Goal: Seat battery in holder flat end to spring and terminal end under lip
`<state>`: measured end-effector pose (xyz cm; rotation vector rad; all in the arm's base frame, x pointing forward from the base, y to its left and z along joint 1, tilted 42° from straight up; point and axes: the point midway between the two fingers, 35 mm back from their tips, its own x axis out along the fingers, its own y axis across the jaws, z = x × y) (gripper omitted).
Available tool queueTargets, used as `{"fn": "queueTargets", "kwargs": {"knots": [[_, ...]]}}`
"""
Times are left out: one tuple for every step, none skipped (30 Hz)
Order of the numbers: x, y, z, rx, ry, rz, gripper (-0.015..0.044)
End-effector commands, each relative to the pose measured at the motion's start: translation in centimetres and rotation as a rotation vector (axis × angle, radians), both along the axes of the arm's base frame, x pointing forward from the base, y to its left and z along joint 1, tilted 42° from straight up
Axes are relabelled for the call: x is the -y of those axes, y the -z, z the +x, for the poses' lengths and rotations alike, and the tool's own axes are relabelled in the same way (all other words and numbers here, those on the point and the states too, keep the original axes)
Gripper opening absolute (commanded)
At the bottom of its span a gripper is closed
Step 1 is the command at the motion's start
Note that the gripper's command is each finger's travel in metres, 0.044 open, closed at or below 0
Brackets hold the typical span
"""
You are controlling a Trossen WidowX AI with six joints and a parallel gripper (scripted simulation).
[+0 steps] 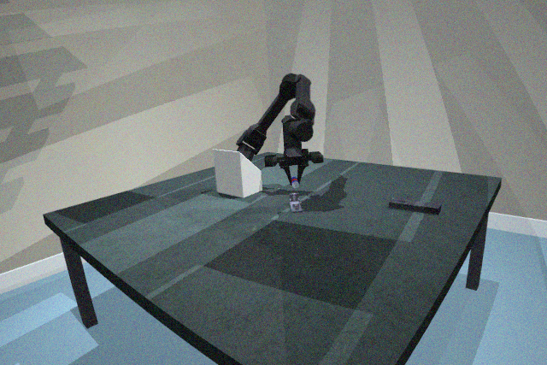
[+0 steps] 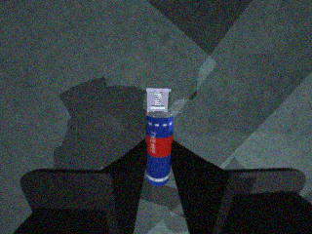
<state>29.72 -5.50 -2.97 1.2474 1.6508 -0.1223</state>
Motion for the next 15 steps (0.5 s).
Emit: {"fn": "queueTargets", "kwargs": {"knots": [[-0.2,0.3,0.0,-0.021,0.0,0.016,0.0077],[-0.3,0.4,0.0,-0.028,-0.008,0.028,0.0077],[-0.5,0.6,0.0,-0.035,-0.016,0.039,0.0077],[-0.7,0.8,0.0,-0.042,-0.025,0.051,0.0077],[-0.9,0.9,0.0,-0.049,-0.033,0.063,0.0077],[-1.1,1.1,0.0,-0.055,-0.041,0.074,0.0077],[-1.3,1.3,-0.1,-0.062,-0.049,0.086,0.0077],[-1.4,1.4,-0.1,-0.069,-0.057,0.098,0.0077],[-1.6,1.6,-0.1,-0.076,-0.065,0.109,0.0077],[-1.8,1.7,-0.1,-0.083,-0.073,0.121,0.0077],[-2.0,1.9,-0.1,-0.09,-0.081,0.132,0.0077],[-2.2,2.1,-0.1,-0.096,-0.088,0.144,0.0077],[-2.4,2.2,-0.1,-0.103,-0.096,0.155,0.0077],[-2.6,2.4,-0.2,-0.11,-0.104,0.166,0.0077],[-2.7,2.5,-0.2,-0.118,-0.112,0.177,0.0077]]}}
